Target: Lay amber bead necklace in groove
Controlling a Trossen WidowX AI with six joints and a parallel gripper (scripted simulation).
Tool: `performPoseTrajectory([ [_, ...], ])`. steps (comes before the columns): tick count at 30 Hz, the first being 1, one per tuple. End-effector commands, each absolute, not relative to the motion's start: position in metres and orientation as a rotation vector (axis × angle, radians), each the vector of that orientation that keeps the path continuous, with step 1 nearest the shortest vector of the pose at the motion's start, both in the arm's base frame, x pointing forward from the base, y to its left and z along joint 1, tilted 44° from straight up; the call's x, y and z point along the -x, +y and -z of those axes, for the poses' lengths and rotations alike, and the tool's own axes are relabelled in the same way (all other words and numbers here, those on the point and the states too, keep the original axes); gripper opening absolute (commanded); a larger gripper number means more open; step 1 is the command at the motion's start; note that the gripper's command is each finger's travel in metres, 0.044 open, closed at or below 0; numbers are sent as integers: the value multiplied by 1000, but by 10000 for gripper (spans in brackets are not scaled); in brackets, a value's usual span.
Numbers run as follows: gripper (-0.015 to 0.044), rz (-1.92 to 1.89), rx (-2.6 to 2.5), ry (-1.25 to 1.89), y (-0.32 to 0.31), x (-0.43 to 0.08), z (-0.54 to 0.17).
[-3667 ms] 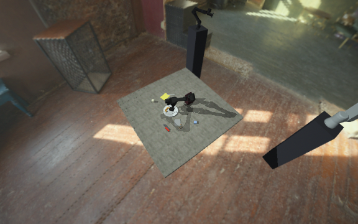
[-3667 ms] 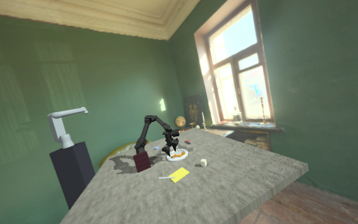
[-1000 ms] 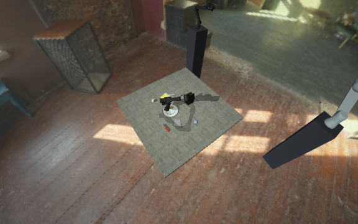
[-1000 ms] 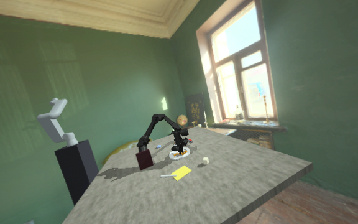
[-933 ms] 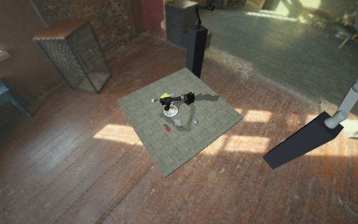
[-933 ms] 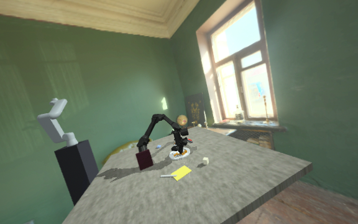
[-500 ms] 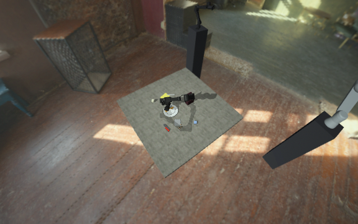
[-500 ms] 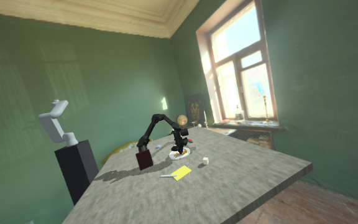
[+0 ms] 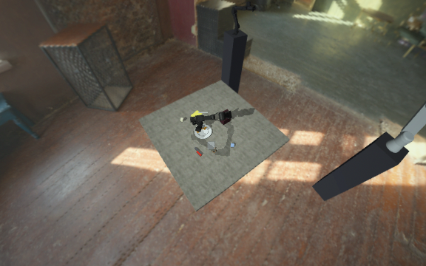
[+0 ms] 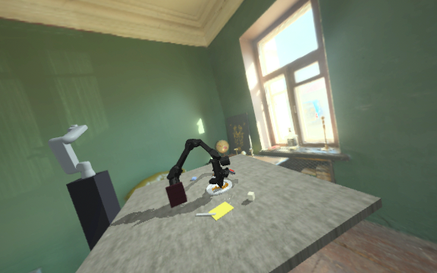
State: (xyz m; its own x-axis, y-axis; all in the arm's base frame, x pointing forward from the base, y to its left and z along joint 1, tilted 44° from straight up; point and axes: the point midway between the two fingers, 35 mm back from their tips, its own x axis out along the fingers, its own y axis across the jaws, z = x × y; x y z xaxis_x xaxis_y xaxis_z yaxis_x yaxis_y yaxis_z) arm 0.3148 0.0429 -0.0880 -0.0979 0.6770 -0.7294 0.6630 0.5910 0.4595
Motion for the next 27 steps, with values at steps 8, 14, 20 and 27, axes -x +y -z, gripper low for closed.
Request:
performPoseTrajectory([
  [8, 0, -21, -1100, 1795, 43, -315, 87],
  [14, 0, -18, -1109, 1799, 39, -315, 83],
  [20, 0, -18, -1110, 1799, 45, -320, 79],
  [27, 0, -18, -1110, 1799, 45, -321, 78],
])
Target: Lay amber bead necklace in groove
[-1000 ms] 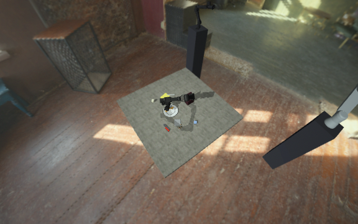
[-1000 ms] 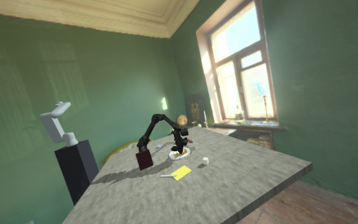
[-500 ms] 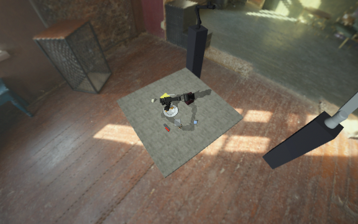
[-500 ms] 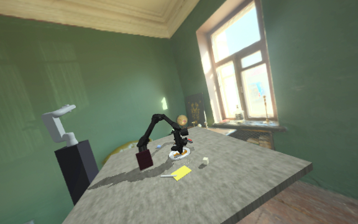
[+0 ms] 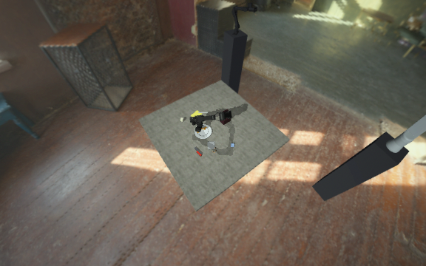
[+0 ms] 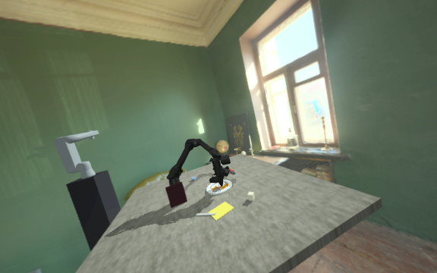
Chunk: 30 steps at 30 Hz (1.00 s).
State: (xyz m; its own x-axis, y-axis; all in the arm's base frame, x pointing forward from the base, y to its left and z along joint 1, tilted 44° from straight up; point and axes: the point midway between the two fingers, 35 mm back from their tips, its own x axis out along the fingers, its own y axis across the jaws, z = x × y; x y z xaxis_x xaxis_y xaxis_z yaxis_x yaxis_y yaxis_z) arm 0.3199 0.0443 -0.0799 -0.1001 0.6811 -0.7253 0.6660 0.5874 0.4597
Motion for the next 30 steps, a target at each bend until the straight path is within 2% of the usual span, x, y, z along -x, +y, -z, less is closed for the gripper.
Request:
performPoseTrajectory([
  [1, 0, -18, -1110, 1799, 46, -321, 79],
  [5, 0, -19, -1110, 1799, 48, -320, 81],
  [22, 440, -16, -1107, 1798, 45, -320, 80],
  [30, 440, -18, -1110, 1798, 45, -320, 79],
])
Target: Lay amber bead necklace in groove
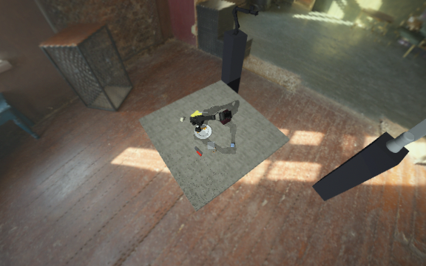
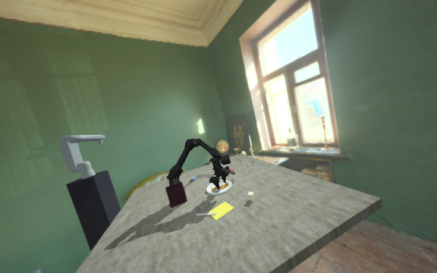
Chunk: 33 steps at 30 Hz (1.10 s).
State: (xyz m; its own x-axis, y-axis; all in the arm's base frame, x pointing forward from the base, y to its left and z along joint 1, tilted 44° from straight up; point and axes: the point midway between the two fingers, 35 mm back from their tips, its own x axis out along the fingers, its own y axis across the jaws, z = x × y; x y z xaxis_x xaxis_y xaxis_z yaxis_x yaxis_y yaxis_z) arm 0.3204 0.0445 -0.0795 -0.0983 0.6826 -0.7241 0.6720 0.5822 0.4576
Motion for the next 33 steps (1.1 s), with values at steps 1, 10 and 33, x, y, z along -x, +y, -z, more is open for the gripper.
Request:
performPoseTrajectory([
  [1, 440, -18, -1110, 1798, 45, -320, 79],
  [10, 440, -18, -1110, 1798, 45, -320, 79],
  [33, 310, -622, -579, 1587, 31, -280, 37],
])
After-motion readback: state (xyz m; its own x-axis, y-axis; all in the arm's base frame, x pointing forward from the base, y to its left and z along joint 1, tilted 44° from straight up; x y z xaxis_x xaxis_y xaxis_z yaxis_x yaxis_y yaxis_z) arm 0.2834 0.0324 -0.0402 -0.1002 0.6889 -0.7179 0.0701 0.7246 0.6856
